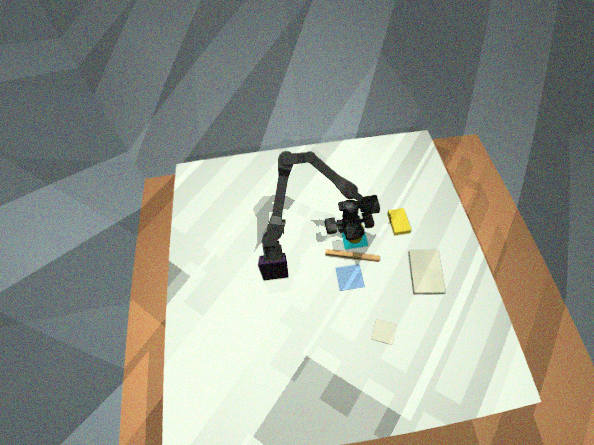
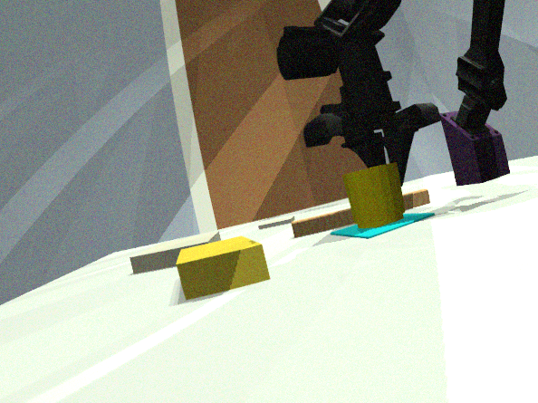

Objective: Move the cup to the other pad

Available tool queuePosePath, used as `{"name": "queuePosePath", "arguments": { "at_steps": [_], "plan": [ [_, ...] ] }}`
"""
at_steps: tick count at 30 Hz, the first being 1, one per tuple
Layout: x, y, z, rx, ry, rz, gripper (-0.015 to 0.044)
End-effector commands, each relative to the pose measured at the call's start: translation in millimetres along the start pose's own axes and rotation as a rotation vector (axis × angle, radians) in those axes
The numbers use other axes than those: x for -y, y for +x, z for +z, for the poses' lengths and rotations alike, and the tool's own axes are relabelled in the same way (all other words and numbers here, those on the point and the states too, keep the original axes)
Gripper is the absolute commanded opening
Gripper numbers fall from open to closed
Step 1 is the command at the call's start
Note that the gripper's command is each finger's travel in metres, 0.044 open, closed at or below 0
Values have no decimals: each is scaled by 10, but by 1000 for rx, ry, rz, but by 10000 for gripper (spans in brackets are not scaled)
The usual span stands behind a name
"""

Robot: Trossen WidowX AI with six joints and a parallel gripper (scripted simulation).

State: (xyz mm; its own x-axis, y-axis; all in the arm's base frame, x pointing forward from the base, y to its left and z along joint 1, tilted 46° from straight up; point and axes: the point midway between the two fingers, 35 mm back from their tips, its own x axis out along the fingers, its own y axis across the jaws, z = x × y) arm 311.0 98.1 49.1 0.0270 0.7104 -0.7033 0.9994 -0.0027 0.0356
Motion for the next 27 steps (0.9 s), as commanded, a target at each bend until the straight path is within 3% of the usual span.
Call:
{"name": "queuePosePath", "arguments": {
  "at_steps": [1,27],
  "plan": [
    [0,-3,-2,0,-1,0,146],
    [-8,-310,20,0,4,-4,146]
  ]
}}
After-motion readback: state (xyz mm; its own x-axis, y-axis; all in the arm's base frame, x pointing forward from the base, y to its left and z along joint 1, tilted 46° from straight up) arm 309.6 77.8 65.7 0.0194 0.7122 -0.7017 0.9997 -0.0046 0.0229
